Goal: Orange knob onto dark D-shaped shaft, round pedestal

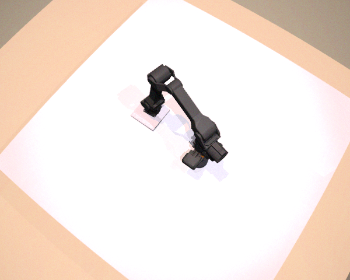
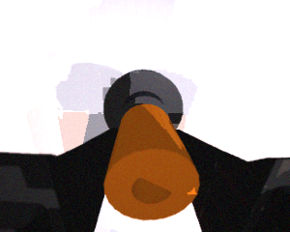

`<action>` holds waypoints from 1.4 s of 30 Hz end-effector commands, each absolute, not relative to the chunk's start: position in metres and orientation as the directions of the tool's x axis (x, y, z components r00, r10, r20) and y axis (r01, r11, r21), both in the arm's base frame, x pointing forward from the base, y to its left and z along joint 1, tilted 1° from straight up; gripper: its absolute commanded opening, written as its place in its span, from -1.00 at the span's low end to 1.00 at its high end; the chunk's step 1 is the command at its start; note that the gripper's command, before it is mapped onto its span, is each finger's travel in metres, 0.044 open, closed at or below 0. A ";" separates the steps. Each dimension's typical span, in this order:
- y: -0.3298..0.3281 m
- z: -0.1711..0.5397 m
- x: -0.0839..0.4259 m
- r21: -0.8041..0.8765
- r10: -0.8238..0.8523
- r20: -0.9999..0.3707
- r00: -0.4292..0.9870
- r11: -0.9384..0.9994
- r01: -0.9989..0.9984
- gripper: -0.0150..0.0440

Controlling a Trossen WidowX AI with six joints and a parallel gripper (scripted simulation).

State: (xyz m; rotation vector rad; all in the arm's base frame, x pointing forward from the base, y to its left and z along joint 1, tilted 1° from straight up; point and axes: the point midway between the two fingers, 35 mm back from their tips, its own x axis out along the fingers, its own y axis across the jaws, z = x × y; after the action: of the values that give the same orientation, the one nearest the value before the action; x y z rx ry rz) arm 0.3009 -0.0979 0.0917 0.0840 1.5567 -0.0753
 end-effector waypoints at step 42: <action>-0.098 0.092 0.301 0.001 0.002 -1.000 0.014 0.994 -0.110 -0.49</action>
State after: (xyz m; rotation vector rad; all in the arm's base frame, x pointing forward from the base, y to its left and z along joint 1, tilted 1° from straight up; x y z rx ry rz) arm 0.3012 -0.0975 0.0917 -0.0796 1.5563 0.0858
